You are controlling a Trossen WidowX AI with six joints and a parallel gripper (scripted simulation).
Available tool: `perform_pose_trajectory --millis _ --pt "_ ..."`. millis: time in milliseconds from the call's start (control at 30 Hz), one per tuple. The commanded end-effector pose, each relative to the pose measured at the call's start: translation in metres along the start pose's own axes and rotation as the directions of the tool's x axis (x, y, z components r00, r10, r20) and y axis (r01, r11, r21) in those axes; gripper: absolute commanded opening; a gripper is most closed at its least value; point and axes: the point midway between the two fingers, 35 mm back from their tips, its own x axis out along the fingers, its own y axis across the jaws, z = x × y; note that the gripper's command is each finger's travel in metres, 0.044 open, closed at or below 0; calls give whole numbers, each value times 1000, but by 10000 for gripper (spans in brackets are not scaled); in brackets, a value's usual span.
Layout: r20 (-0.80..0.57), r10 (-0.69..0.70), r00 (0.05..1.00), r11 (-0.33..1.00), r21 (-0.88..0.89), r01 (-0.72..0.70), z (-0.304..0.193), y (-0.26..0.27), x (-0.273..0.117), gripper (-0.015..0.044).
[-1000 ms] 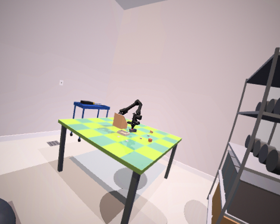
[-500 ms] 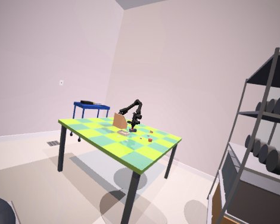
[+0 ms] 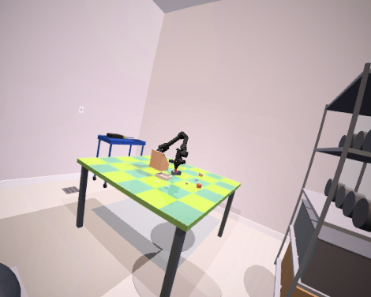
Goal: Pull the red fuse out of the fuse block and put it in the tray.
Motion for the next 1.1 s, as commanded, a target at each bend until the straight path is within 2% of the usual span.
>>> perform_pose_trajectory --millis 0,600,1067 --pt "2 -3 1000 1000 -6 3 0 0 -3 0" --pt "2 -2 1000 1000 -5 2 0 0 -12 0" --pt "2 -3 1000 1000 -5 3 0 0 -33 0"
